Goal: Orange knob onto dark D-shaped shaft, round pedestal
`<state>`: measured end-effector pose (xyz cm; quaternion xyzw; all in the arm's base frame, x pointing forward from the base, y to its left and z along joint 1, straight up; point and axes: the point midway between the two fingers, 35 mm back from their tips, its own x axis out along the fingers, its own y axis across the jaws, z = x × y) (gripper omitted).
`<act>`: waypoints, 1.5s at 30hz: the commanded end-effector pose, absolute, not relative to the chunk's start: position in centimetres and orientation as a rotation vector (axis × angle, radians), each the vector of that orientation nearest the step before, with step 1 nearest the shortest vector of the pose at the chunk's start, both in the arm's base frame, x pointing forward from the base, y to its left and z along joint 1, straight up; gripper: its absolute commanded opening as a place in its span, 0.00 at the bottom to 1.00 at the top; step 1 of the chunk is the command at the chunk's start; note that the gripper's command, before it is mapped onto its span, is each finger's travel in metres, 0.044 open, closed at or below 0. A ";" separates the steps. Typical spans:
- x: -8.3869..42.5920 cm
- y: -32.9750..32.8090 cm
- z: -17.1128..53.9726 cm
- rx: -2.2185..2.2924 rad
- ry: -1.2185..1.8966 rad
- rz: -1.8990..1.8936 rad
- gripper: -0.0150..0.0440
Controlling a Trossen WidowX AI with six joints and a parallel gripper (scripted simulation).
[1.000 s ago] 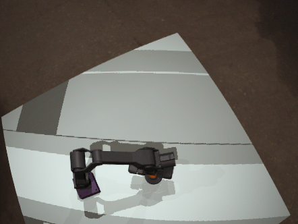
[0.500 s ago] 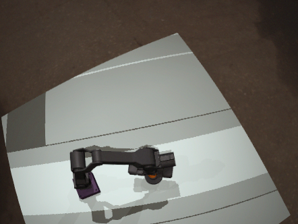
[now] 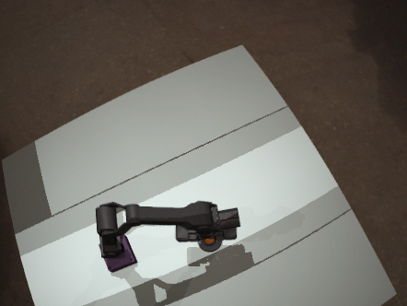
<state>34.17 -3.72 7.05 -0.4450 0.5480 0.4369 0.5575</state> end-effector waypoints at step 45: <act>34.2 -3.7 6.9 -1.215 1.199 1.187 0.25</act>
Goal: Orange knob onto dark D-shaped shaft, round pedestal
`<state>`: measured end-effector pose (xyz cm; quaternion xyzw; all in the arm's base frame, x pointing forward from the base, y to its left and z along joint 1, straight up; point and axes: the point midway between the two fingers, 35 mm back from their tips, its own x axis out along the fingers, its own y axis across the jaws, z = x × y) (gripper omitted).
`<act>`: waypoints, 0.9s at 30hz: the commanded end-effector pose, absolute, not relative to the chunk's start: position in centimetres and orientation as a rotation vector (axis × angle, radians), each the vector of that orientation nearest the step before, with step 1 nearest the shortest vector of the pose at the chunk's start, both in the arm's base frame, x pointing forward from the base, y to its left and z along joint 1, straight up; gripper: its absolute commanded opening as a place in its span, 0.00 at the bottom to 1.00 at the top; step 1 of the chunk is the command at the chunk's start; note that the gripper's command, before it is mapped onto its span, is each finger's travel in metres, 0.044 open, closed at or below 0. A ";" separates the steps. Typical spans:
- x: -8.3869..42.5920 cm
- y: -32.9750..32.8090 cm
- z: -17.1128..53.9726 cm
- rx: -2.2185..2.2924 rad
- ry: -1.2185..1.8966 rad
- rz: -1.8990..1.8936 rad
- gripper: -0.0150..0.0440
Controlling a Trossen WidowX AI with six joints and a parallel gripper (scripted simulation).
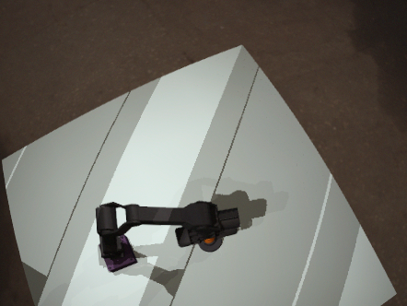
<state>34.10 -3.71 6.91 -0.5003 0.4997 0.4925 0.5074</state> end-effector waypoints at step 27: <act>34.3 -3.7 6.9 -1.369 1.094 1.338 0.25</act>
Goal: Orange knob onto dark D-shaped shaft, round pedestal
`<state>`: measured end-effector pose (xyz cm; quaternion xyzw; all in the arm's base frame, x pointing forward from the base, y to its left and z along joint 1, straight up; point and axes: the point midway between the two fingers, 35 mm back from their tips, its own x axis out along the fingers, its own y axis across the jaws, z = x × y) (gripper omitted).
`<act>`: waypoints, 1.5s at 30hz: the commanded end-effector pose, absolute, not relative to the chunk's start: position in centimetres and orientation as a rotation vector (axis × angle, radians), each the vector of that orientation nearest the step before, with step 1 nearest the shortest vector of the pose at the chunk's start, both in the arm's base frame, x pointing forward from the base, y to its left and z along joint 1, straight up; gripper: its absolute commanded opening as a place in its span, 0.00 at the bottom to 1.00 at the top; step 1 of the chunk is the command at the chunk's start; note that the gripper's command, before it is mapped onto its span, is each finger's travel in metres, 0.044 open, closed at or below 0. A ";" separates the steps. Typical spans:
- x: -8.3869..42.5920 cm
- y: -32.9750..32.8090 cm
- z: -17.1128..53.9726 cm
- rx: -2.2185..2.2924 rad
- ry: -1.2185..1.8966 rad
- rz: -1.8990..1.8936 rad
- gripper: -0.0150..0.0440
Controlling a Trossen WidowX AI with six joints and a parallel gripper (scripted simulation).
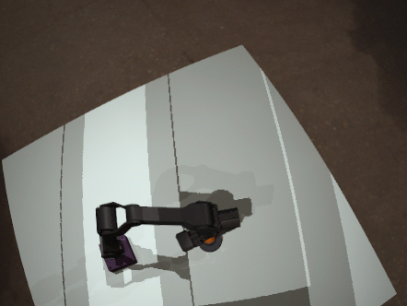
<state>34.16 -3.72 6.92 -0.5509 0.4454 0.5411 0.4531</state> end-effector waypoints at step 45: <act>34.3 -3.7 6.8 -1.533 0.963 1.500 0.25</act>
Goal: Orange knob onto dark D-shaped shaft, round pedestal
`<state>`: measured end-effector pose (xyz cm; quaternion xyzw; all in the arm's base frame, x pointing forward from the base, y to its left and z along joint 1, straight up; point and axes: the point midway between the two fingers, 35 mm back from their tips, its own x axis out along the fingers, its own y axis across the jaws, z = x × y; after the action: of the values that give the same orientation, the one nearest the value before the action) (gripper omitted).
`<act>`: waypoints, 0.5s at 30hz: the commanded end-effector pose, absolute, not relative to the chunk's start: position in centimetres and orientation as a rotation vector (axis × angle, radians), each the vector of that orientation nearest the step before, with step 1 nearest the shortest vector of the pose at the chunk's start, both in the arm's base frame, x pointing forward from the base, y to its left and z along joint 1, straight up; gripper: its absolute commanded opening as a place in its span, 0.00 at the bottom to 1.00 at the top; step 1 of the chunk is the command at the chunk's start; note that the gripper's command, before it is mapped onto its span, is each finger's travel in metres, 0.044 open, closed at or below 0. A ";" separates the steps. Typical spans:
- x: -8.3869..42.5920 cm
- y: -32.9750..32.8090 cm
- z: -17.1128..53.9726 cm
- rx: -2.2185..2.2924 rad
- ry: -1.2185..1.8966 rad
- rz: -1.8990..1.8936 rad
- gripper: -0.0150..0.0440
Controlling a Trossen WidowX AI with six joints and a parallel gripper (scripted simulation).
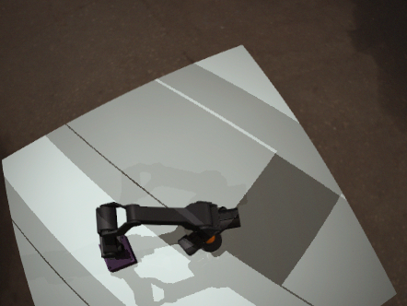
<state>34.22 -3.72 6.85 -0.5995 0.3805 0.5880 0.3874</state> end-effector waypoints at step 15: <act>34.3 -3.7 6.7 -1.484 1.005 1.451 0.25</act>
<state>34.22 -3.73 6.75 -0.5899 0.3949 0.5787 0.4015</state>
